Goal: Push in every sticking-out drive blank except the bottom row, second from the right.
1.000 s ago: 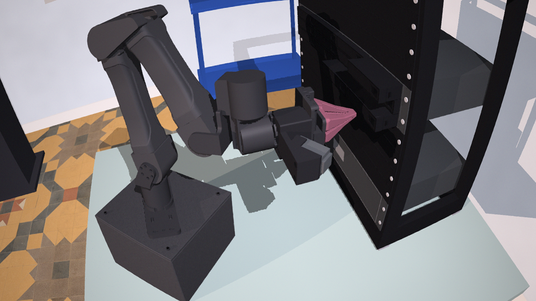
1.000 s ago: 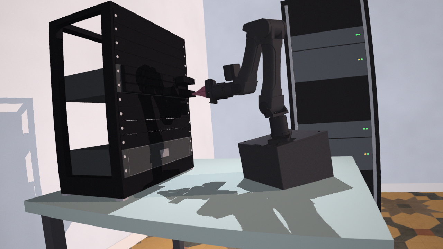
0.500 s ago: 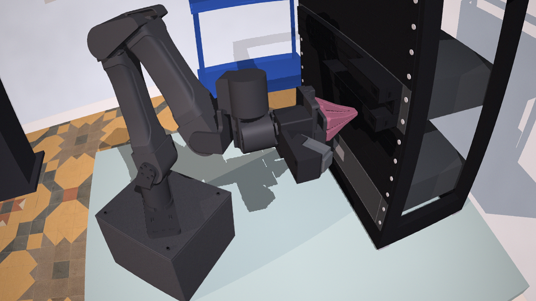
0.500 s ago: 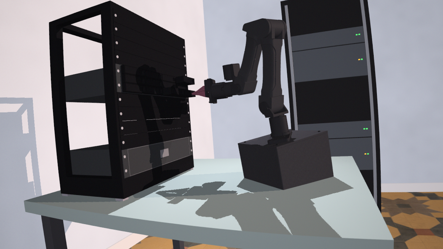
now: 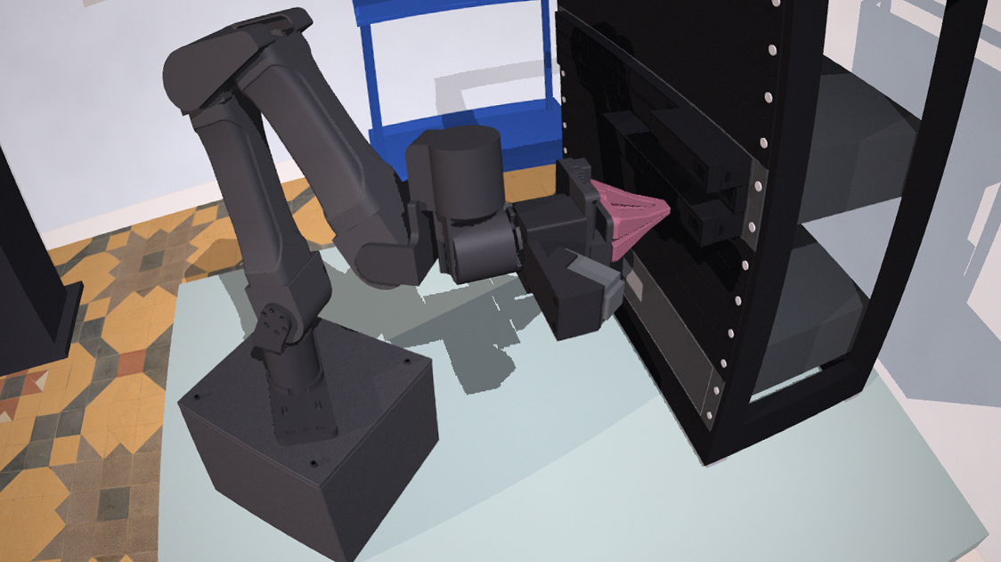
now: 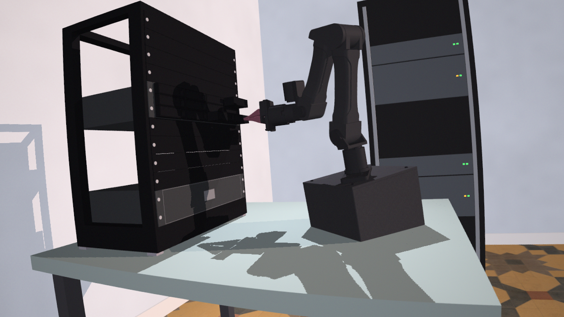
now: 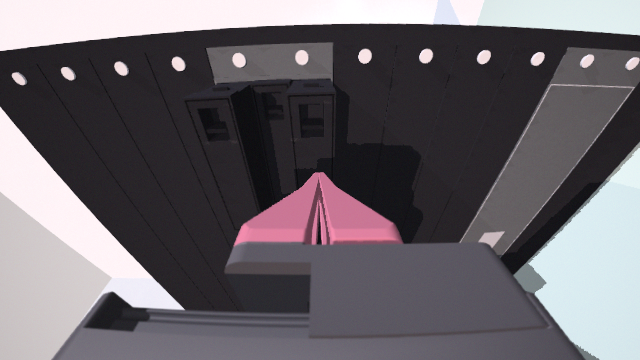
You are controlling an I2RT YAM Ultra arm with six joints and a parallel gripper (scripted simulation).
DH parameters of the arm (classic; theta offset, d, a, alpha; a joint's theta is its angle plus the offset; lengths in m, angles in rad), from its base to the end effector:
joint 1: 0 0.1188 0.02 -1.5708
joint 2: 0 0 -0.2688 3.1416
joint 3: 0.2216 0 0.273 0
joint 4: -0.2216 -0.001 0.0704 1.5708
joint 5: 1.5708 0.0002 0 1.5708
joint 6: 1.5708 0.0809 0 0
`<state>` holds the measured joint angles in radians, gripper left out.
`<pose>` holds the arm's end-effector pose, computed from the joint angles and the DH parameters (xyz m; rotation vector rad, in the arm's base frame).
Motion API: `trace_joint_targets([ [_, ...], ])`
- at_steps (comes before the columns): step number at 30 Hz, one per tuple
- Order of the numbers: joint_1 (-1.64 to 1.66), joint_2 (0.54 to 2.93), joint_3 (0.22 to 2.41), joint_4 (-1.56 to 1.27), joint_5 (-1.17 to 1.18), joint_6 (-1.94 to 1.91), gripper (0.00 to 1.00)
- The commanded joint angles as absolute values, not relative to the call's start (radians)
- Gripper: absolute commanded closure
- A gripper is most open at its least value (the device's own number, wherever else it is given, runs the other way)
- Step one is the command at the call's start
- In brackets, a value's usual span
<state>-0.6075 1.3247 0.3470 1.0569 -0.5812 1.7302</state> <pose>0.2646 -0.1287 0.2029 1.2520 1.0872 1.3085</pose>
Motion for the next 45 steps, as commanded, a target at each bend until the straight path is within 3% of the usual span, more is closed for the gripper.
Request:
trace_joint_targets([
  [1,-0.599,1.292,0.376,1.055,-0.573,1.717,1.0],
  [45,-0.544,1.461,0.465,1.088,-0.522,1.709,1.0],
])
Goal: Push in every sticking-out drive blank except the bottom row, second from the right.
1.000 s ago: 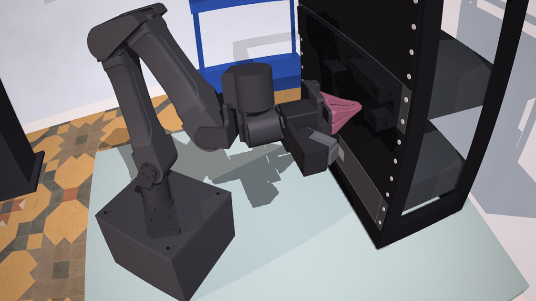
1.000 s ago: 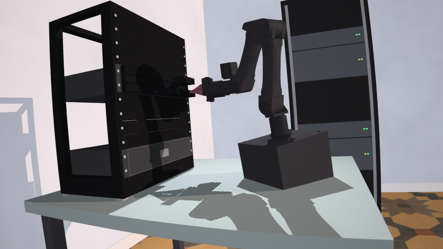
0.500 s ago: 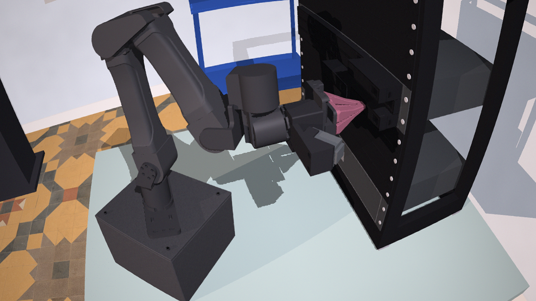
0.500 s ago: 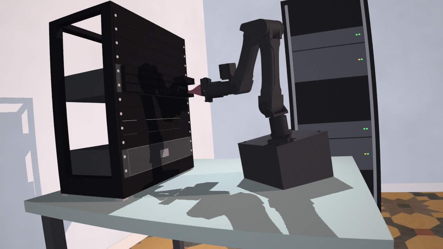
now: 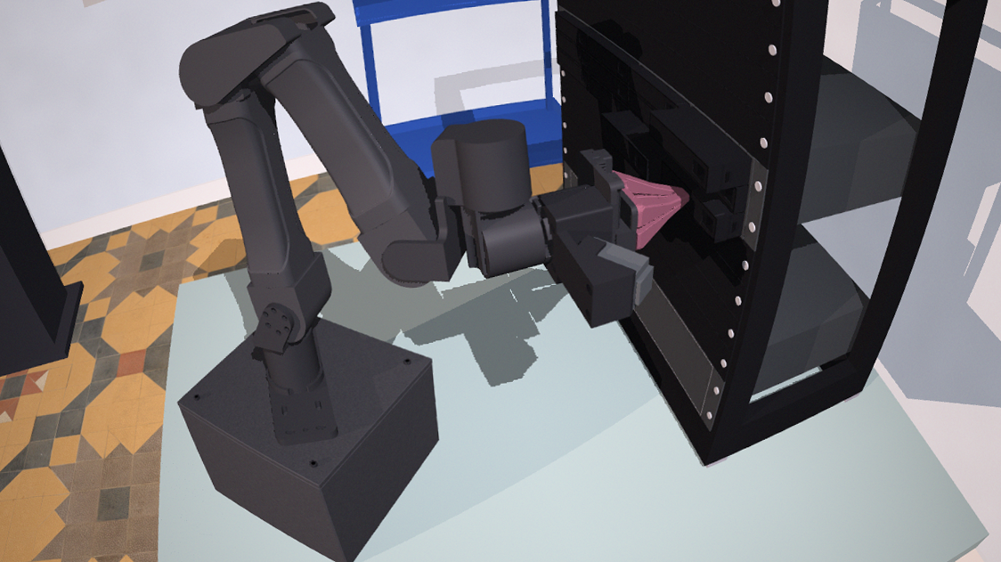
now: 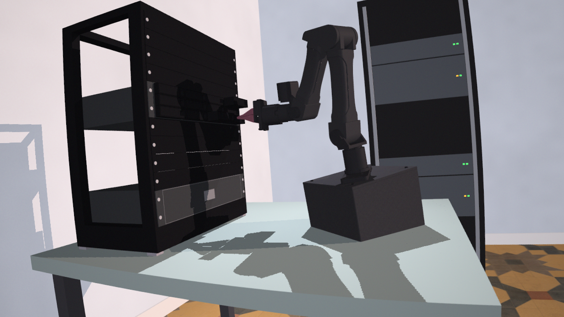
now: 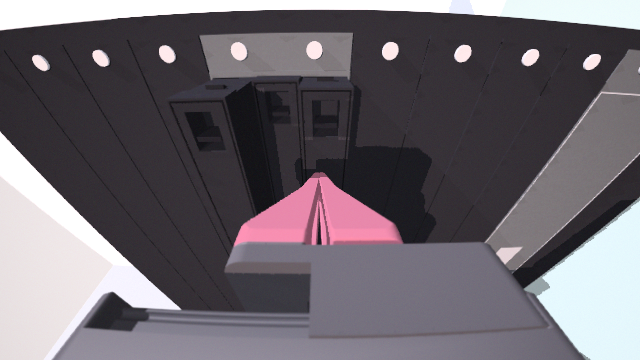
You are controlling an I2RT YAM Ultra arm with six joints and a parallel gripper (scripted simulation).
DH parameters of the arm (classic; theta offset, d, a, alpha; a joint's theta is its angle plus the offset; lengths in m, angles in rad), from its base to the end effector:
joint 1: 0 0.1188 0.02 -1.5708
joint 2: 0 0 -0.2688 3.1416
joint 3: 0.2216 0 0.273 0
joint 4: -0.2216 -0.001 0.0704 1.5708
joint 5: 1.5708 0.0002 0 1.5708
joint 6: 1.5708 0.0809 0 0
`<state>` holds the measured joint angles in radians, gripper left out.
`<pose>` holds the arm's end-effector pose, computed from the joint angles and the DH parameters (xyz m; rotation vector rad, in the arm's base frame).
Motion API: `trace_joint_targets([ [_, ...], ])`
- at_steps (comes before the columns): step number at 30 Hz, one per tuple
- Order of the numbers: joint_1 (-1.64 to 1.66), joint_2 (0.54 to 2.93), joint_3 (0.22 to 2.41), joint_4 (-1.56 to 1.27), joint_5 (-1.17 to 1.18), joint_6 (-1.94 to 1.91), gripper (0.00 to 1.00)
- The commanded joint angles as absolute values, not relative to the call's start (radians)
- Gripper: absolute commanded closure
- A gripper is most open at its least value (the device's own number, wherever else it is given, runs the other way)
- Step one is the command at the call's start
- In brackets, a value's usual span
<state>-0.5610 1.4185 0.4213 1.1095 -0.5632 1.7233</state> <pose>0.2878 -0.1286 0.2087 1.2011 1.1006 1.3270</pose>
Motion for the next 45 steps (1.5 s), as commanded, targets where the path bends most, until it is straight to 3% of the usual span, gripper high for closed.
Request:
trace_joint_targets([
  [1,-0.544,1.463,0.466,1.089,-0.521,1.709,1.0],
  [45,-0.553,1.516,0.481,1.127,-0.523,1.709,1.0],
])
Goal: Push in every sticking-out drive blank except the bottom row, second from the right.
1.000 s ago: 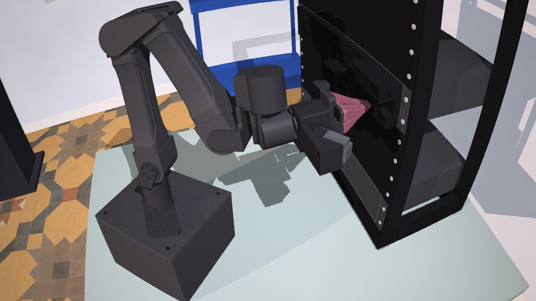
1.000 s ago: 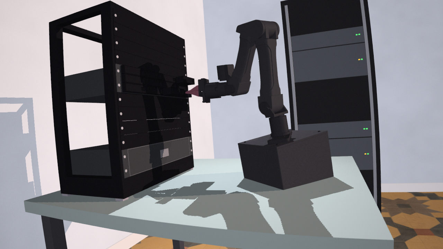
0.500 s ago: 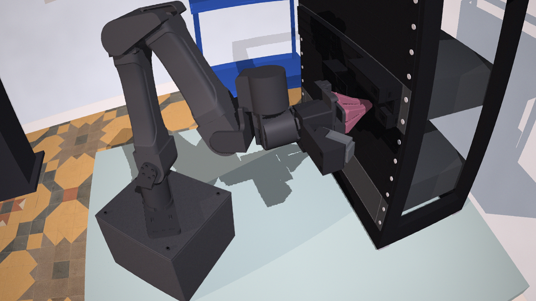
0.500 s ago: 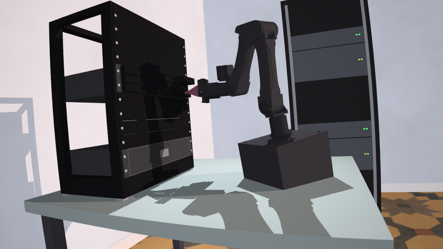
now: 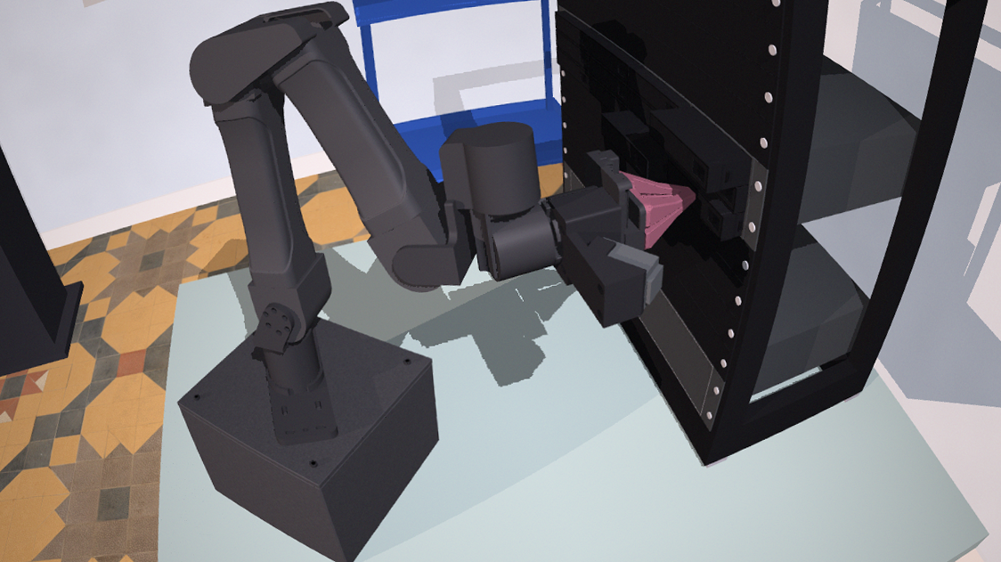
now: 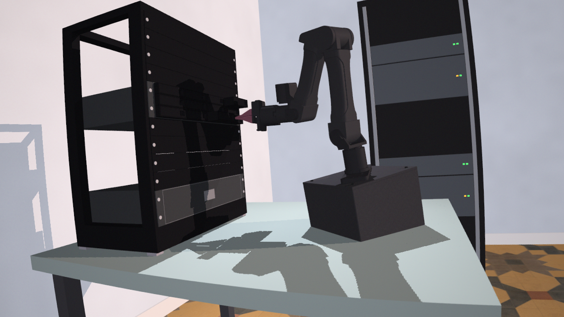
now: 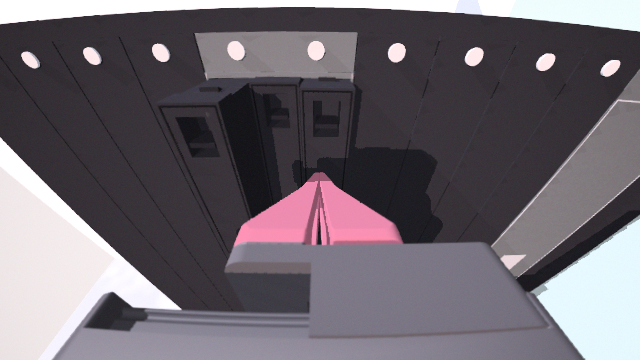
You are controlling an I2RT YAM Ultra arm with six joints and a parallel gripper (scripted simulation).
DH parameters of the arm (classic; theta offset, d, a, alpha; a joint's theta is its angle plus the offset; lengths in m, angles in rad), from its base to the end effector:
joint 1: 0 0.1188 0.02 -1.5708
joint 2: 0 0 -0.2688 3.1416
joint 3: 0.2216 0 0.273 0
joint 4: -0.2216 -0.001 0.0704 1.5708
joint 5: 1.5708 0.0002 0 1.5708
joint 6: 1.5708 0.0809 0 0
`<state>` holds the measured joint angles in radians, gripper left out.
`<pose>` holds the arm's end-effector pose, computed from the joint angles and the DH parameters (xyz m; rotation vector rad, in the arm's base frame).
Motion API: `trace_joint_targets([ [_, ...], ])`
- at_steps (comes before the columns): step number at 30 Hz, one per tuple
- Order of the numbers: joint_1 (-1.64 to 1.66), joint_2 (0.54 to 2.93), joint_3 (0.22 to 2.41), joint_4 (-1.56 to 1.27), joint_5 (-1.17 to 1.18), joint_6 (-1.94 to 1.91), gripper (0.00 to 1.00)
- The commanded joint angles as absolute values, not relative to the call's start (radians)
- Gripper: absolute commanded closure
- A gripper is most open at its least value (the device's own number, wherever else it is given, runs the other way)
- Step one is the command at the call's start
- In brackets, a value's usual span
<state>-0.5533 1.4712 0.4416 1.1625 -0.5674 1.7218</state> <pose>0.2951 -0.1300 0.2071 1.1735 1.1038 1.3350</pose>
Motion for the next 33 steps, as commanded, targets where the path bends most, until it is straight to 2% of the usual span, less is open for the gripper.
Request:
trace_joint_targets([
  [1,-0.555,1.521,0.482,1.131,-0.524,1.709,1.0],
  [33,-0.567,1.554,0.489,1.158,-0.527,1.709,1.0],
])
